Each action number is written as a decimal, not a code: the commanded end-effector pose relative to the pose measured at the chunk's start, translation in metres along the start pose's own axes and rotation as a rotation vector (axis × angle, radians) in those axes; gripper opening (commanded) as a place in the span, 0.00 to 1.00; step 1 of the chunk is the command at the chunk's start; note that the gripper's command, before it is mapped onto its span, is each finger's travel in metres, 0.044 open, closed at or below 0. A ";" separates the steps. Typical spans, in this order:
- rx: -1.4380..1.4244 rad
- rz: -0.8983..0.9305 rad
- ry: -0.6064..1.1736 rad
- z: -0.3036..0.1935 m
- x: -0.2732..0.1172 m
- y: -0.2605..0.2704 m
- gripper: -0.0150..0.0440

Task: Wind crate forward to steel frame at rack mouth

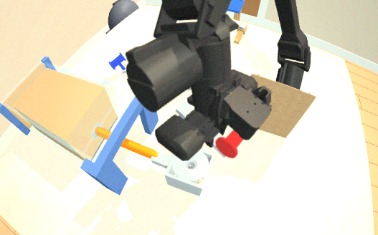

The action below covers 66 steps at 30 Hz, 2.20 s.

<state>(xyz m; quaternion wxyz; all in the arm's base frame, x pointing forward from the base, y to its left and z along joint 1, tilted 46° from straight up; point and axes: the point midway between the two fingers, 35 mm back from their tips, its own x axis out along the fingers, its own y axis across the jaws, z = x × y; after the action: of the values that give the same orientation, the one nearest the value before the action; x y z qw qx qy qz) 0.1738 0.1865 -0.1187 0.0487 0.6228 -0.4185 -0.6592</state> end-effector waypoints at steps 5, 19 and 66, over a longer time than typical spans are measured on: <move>-0.352 0.072 -0.105 0.039 0.011 -0.008 0.25; -0.358 0.145 -0.194 0.041 0.006 -0.010 0.25; -0.354 0.156 -0.201 0.030 0.052 -0.009 0.25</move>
<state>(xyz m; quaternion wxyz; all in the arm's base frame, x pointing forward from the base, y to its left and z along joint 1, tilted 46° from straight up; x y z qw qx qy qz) 0.1379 0.1738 -0.1668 0.1664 0.4991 -0.3494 -0.7753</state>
